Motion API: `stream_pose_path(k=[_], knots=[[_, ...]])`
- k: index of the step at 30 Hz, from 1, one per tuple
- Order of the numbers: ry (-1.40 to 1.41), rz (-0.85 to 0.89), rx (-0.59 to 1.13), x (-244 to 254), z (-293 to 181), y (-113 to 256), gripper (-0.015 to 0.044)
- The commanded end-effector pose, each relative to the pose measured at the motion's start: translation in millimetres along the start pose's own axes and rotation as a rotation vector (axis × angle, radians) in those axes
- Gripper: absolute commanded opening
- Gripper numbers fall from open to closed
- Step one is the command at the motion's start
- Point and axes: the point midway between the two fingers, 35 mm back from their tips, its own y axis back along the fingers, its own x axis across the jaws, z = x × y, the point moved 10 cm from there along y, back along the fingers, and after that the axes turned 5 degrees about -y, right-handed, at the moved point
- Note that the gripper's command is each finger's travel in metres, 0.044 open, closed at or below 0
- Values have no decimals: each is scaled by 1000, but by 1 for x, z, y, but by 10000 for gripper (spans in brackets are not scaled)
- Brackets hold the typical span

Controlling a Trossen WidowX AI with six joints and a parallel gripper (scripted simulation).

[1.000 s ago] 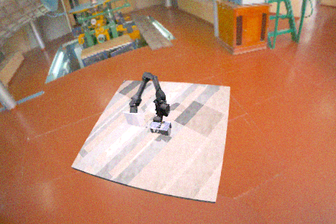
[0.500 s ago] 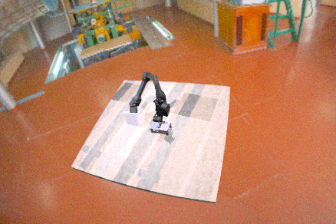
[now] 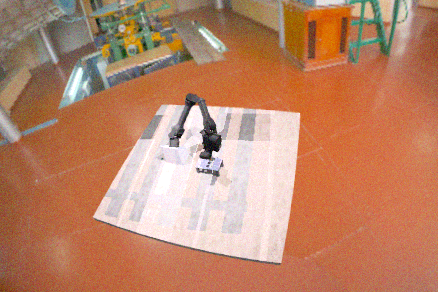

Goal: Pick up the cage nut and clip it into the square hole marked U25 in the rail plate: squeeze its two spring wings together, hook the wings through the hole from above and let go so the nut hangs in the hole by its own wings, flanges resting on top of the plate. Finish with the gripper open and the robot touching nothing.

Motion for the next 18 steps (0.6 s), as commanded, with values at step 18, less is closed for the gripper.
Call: stream_pose_path(k=[18], knots=[[-4,-43,-6,6,-1,0,29]])
